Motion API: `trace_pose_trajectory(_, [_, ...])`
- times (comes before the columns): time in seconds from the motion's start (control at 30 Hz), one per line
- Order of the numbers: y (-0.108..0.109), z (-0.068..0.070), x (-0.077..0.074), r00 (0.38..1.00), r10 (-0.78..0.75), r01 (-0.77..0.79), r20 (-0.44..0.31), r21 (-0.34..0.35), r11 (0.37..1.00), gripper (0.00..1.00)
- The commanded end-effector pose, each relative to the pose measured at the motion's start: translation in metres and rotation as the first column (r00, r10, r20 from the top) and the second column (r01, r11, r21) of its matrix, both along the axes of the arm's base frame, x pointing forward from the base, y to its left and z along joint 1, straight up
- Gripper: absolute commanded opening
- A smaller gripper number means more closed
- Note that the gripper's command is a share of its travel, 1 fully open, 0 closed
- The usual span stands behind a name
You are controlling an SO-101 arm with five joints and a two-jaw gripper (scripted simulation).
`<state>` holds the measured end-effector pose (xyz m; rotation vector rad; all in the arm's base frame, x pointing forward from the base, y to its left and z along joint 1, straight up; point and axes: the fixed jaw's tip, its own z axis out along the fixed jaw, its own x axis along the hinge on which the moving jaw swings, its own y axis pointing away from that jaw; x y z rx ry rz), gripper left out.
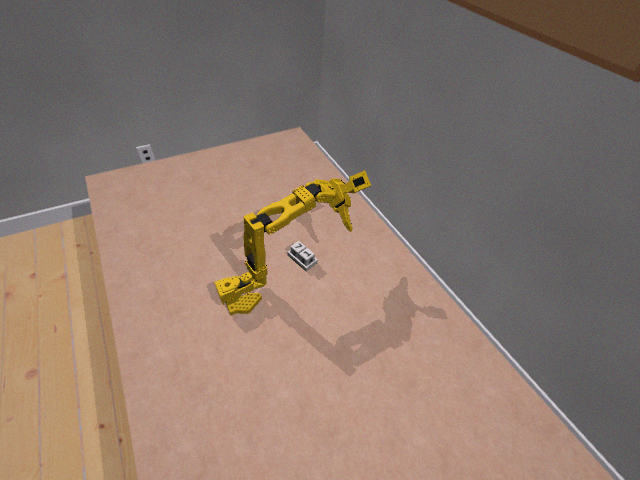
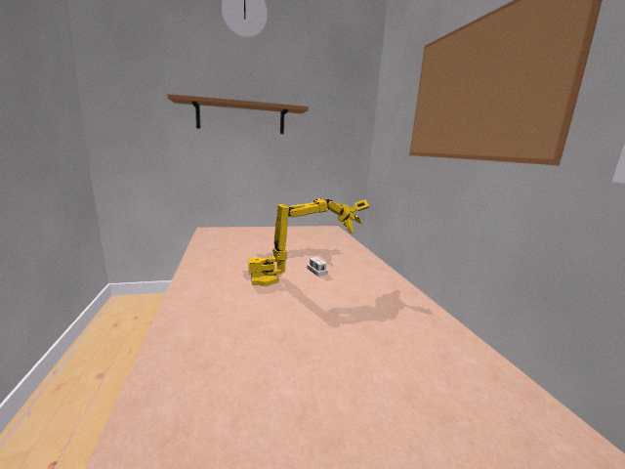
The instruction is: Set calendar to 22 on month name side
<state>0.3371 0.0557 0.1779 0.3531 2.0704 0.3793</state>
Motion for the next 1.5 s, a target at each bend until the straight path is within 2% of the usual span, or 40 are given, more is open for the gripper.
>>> trace_pose_trajectory(0.0, [0.0,0.002,-0.001,1.0,0.0,0.0,0.005,0.002,1.0,1.0])
trace_pose_trajectory(0.53, [0.0,0.002,-0.001,1.0,0.0,0.0,0.005,0.002,1.0,1.0])
trace_pose_trajectory(0.57, [0.0,-0.003,0.0,1.0,0.0,0.0,-0.011,-0.001,1.0,1.0])
trace_pose_trajectory(0.7, [0.0,0.002,-0.001,1.0,0.0,0.0,0.007,0.002,1.0,0.98])
trace_pose_trajectory(0.83, [-0.001,0.022,-0.005,0.998,0.0,0.0,0.07,0.011,1.0,0.89])
trace_pose_trajectory(1.03, [-0.003,0.072,-0.023,0.972,-0.004,-0.004,0.234,0.035,0.999,0.67])
trace_pose_trajectory(1.1, [-0.003,0.072,-0.023,0.972,-0.004,-0.004,0.234,0.035,0.999,0.67])
trace_pose_trajectory(1.3, [-0.007,0.119,-0.049,0.92,-0.012,-0.012,0.392,0.058,0.998,0.46])
trace_pose_trajectory(1.47, [-0.009,0.137,-0.062,0.889,-0.016,-0.016,0.457,0.067,0.998,0.36])
